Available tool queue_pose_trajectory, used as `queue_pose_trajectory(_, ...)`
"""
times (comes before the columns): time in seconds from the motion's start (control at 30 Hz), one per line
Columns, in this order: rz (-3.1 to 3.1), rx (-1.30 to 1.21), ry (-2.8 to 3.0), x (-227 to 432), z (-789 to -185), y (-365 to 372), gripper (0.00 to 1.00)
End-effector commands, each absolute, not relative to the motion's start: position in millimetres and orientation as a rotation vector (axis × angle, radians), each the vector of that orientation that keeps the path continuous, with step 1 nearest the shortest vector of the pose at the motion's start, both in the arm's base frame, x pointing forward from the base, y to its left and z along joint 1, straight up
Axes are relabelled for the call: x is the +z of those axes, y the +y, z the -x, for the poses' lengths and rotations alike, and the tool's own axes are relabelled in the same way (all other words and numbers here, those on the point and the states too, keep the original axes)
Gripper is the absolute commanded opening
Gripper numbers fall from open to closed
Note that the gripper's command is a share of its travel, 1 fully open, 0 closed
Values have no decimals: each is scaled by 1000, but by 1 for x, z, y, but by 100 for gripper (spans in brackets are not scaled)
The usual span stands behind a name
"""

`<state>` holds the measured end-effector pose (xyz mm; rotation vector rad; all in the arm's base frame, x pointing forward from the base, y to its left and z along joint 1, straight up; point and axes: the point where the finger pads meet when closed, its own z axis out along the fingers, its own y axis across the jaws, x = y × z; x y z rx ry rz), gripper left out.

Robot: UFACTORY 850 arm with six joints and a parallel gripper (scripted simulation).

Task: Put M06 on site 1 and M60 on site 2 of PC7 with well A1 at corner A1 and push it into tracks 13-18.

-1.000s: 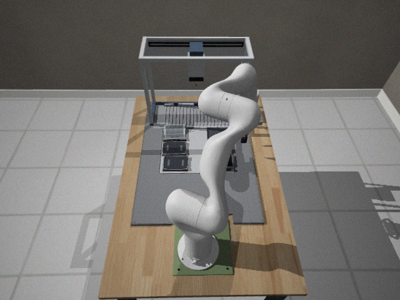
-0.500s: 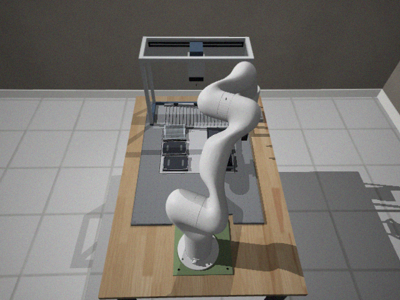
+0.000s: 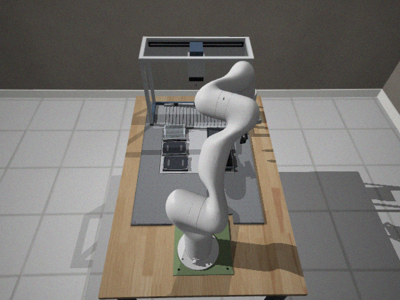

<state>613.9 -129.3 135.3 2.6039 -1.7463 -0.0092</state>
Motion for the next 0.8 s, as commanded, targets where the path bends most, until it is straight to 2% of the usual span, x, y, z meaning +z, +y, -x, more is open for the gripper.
queue_pose_trajectory(0.0,-2727,-1,-1568,137,-596,-122,82)
queue_pose_trajectory(0.77,-3080,1,-641,137,-508,-86,82)
